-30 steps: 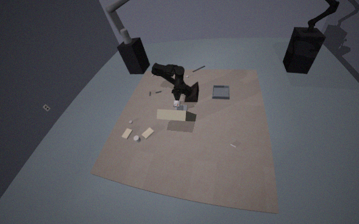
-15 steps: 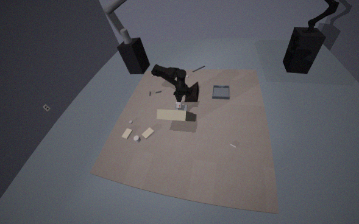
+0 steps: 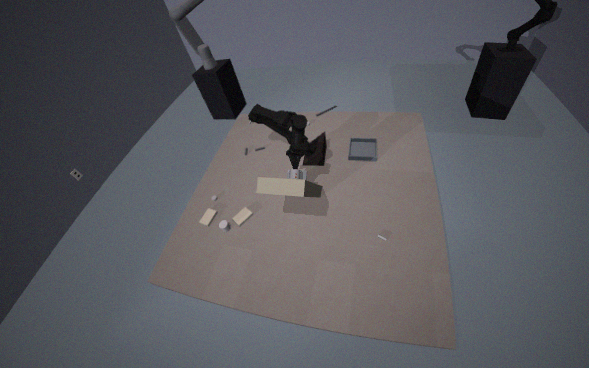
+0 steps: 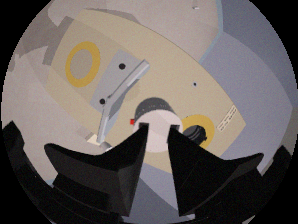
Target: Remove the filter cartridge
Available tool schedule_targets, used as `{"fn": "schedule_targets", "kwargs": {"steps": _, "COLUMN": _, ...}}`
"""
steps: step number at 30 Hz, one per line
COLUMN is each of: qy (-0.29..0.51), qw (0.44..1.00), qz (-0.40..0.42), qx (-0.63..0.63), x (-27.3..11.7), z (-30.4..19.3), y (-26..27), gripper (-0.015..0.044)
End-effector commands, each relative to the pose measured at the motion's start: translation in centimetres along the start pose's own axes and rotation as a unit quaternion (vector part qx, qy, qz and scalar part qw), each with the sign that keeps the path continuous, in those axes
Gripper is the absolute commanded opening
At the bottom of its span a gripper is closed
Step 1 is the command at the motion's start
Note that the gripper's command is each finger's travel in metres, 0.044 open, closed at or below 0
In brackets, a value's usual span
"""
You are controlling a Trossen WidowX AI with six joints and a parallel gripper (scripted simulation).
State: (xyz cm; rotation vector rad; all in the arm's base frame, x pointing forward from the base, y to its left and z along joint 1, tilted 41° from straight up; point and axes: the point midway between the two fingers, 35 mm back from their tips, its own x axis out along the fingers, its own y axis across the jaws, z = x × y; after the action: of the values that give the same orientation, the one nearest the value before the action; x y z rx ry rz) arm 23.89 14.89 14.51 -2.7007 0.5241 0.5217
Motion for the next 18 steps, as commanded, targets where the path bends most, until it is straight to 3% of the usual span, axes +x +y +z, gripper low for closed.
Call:
{"fn": "schedule_targets", "kwargs": {"steps": 1, "qy": 0.0, "qw": 1.0, "qz": -0.002, "qx": 0.003, "x": -0.1, "z": -0.1, "y": -0.2, "gripper": 0.01}}
{"fn": "schedule_targets", "kwargs": {"steps": 8, "qy": 0.003, "qw": 1.0, "qz": -0.004, "qx": 0.008, "x": -0.1, "z": 0.0, "y": 0.2, "gripper": 0.01}}
{"fn": "schedule_targets", "kwargs": {"steps": 18, "qy": 0.003, "qw": 1.0, "qz": -0.004, "qx": 0.008, "x": -1.0, "z": -3.5, "y": -6.4, "gripper": 0.01}}
